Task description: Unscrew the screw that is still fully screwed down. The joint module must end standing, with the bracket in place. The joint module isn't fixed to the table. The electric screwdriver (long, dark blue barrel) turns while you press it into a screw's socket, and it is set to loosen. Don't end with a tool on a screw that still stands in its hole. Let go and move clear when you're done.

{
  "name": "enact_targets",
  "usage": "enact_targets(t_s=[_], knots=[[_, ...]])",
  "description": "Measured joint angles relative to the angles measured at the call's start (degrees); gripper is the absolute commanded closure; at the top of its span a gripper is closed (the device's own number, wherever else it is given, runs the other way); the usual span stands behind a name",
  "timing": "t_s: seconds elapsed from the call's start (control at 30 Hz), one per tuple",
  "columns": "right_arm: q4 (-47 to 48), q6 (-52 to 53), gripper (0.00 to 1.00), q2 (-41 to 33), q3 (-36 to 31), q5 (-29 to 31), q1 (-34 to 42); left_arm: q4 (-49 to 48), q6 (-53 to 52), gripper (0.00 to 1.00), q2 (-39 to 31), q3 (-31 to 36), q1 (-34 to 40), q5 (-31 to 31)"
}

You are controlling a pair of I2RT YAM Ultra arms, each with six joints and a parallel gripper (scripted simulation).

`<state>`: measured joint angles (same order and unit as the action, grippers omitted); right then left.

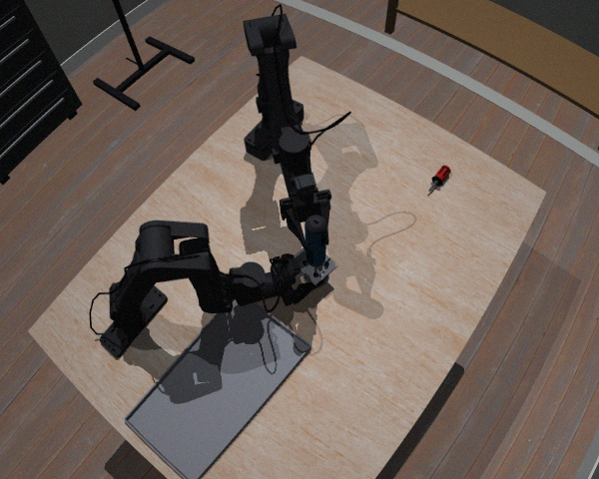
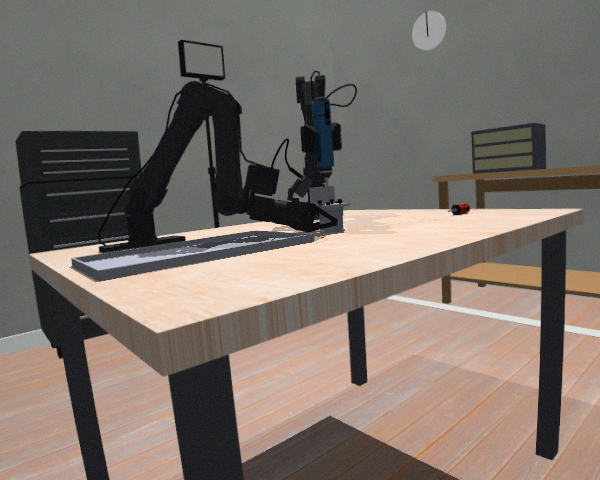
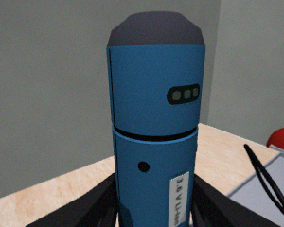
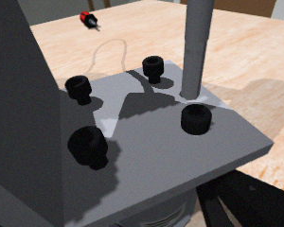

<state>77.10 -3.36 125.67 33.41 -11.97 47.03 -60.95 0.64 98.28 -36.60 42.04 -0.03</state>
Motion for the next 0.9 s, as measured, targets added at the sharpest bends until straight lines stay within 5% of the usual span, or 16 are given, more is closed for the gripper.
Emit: enact_targets(t_s=[0.9], knots=[[0.0,0.0,0.41,0.0,0.0,0.0,0.0,-1.55,0.0,0.58,0.24,0.22,0.0,-0.04]])
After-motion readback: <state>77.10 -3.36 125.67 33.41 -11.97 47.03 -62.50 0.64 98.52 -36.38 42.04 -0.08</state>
